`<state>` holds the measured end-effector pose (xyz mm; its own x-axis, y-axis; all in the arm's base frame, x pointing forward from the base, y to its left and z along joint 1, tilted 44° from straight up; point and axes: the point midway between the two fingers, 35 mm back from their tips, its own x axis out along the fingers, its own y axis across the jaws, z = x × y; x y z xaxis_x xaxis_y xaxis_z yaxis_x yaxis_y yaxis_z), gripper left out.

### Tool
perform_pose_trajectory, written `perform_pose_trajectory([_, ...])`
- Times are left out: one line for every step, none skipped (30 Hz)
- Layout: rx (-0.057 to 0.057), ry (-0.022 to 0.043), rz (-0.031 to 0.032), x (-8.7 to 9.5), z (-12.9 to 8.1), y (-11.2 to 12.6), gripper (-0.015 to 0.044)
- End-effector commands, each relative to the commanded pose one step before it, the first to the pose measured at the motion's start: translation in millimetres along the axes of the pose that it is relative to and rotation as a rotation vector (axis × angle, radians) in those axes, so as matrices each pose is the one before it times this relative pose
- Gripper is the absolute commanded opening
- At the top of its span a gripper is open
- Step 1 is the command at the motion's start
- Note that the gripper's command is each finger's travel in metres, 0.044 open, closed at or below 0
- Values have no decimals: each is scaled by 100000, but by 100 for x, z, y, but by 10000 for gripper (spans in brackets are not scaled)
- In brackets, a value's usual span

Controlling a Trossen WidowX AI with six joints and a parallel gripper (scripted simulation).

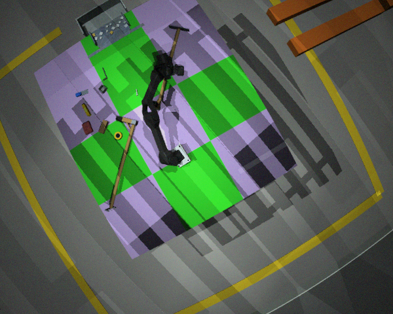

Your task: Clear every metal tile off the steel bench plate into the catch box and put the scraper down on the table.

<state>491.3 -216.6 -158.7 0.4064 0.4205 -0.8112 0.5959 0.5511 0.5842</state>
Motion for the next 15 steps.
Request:
perform_pose_trajectory([-210, 374, 201, 296, -20, 789, 0])
perform_pose_trajectory([1, 2, 13, 15, 18, 98, 0])
perform_pose_trajectory([1, 2, 13, 15, 18, 98, 0])
perform_pose_trajectory([1, 2, 13, 15, 18, 98, 0])
perform_pose_trajectory([1, 2, 13, 15, 17, 98, 0])
perform_pose_trajectory([177, -482, -166, -353, 92, -704, 0])
perform_pose_trajectory([-145, -164, 46, -161, 88, 1, 0])
perform_pose_trajectory([-241, -273, 75, -269, 146, 1, 0])
perform_pose_trajectory([-300, -340, 91, -335, 180, 0, 0])
perform_pose_trajectory([-301, -342, 89, -336, 179, -2, 0])
perform_pose_trajectory([-301, -342, 86, -337, 178, -3, 0])
perform_pose_trajectory([-301, -343, 83, -338, 176, -4, 0])
perform_pose_trajectory([-301, -343, 81, -339, 175, -5, 0])
perform_pose_trajectory([-301, -344, 78, -339, 173, -6, 0])
perform_pose_trajectory([-301, -344, 76, -340, 172, -8, 0])
